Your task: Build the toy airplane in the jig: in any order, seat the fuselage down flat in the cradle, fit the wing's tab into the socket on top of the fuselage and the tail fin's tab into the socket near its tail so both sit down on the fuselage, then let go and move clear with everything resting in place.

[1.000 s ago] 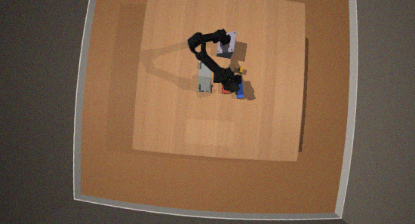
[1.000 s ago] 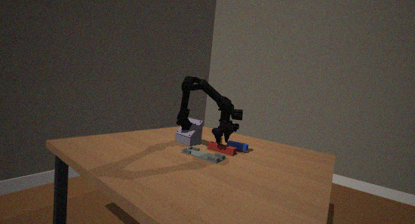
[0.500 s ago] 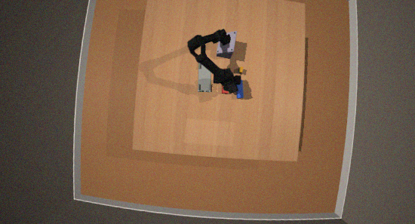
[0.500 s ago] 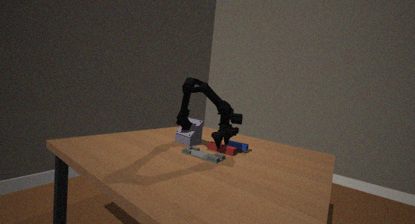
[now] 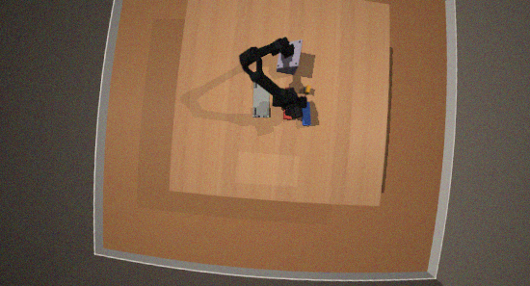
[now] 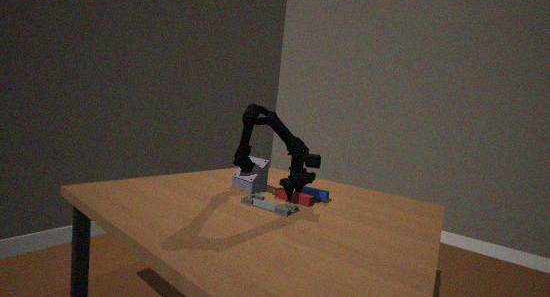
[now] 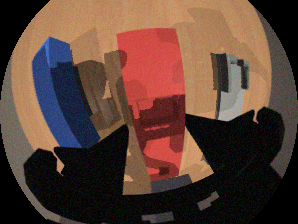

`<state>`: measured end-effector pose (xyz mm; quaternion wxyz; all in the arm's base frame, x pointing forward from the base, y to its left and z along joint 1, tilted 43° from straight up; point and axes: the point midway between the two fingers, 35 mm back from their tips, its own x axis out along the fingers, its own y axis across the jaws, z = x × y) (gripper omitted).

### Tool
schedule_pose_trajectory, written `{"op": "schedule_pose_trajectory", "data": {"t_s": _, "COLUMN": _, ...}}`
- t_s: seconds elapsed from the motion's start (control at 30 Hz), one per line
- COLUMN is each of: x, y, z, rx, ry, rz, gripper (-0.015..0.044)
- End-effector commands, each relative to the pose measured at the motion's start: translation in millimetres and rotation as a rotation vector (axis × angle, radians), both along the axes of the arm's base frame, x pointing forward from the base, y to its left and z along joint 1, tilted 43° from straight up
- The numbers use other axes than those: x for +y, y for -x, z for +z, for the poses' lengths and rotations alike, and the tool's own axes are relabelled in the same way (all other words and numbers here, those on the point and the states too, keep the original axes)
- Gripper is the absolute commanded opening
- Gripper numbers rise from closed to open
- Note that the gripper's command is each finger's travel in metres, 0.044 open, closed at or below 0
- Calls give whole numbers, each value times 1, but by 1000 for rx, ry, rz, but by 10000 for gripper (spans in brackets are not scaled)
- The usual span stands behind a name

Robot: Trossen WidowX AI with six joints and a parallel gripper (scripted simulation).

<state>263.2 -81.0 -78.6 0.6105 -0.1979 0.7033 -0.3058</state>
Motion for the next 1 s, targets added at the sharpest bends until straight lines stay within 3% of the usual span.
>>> {"op": "schedule_pose_trajectory", "data": {"t_s": 0.0, "x": -1, "y": 0, "z": 0, "rx": 2, "ry": 5, "rz": 4, "gripper": 256}}
{"op": "schedule_pose_trajectory", "data": {"t_s": 0.07, "x": -1, "y": 0, "z": 0, "rx": 2, "ry": 5, "rz": 4, "gripper": 204}}
{"op": "schedule_pose_trajectory", "data": {"t_s": 0.33, "x": -1, "y": 0, "z": 0, "rx": 2, "ry": 5, "rz": 4, "gripper": 150}}
{"op": "schedule_pose_trajectory", "data": {"t_s": 0.53, "x": 6, "y": -4, "z": 6, "rx": 1, "ry": 2, "rz": 5, "gripper": 0}}
{"op": "schedule_pose_trajectory", "data": {"t_s": 0.97, "x": 31, "y": -16, "z": 32, "rx": -1, "ry": -4, "rz": 6, "gripper": 0}}
